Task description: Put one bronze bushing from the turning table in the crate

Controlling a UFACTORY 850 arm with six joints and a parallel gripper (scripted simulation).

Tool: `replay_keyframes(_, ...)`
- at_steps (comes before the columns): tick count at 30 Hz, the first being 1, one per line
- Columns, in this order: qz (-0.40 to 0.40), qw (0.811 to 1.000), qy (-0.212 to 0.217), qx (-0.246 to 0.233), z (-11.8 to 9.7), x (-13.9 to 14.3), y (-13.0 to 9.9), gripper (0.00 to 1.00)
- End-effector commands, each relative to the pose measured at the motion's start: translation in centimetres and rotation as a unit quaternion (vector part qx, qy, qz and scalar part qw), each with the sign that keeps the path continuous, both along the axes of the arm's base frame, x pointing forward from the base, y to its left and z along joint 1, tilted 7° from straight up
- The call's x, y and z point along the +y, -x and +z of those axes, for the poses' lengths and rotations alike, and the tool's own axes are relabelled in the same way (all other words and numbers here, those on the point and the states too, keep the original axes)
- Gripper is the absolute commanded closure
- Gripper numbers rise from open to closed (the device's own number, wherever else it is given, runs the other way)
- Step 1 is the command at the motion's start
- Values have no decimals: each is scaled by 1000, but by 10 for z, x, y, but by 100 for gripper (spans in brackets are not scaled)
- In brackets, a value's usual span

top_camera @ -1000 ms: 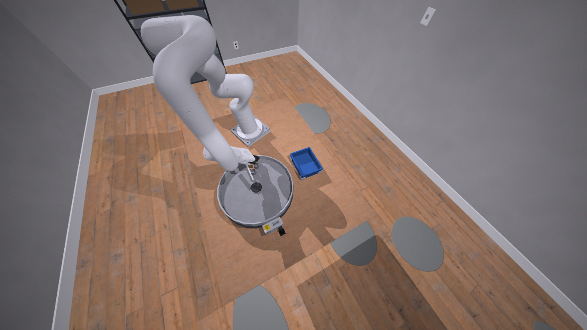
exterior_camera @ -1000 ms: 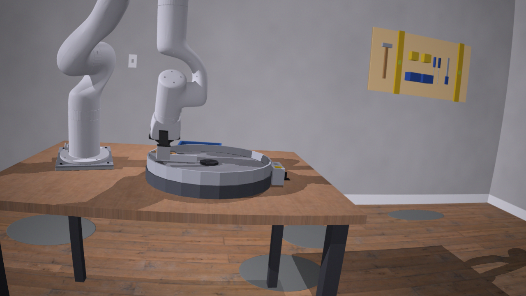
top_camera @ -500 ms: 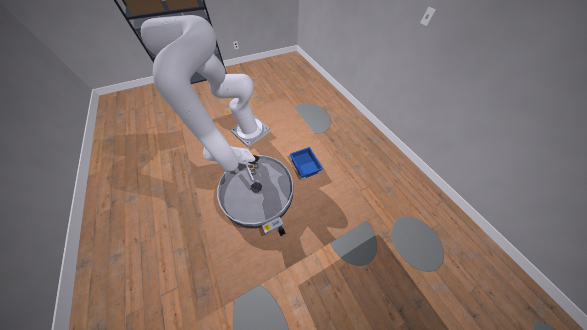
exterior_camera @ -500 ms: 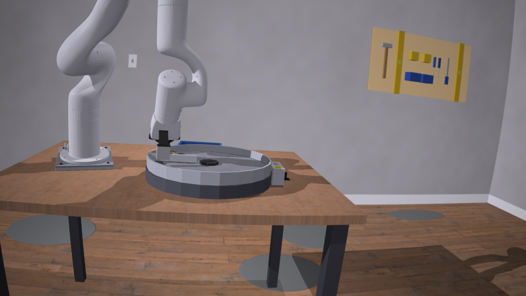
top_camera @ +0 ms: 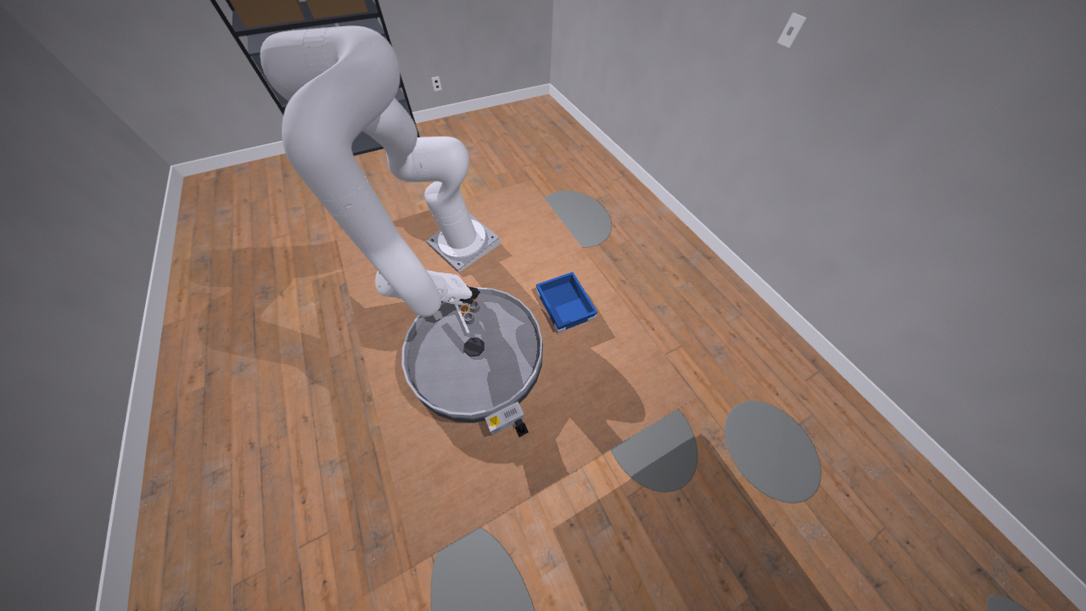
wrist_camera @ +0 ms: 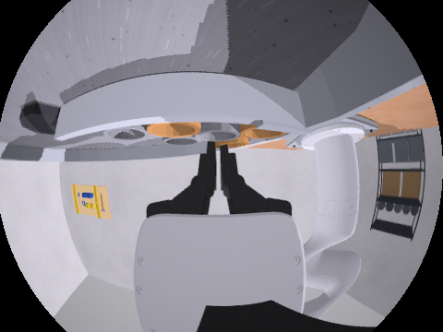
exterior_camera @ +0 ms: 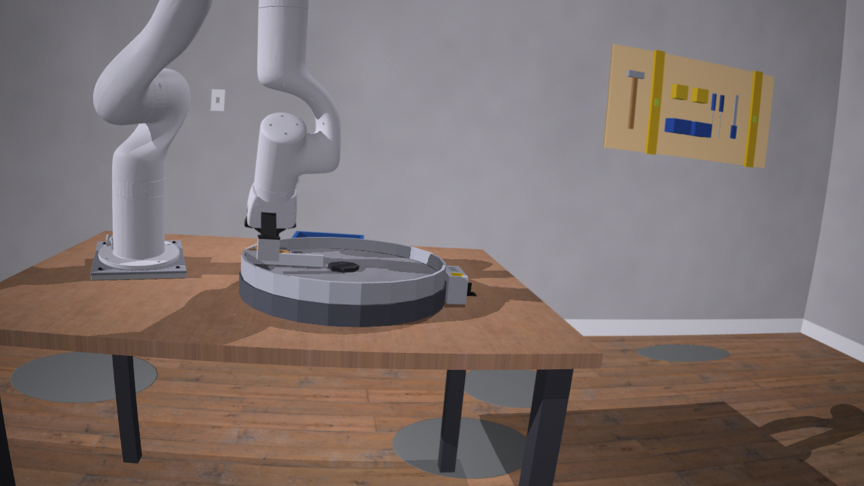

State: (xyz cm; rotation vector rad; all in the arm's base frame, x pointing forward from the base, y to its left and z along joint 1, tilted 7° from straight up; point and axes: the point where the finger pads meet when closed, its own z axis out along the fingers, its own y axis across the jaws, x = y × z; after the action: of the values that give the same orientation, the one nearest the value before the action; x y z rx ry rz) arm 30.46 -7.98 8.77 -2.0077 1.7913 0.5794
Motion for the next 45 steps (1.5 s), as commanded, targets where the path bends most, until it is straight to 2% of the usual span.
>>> replay_keyframes(1,0,1000,0,0,12,2,0,100)
replay_keyframes(8,0,1000,0,0,44,6,1,100)
replay_keyframes(14,0,1000,0,0,54,7,1,100)
replay_keyframes(33,0,1000,0,0,55,9,0,100)
replay_keyframes(45,0,1000,0,0,51,47,-23,100)
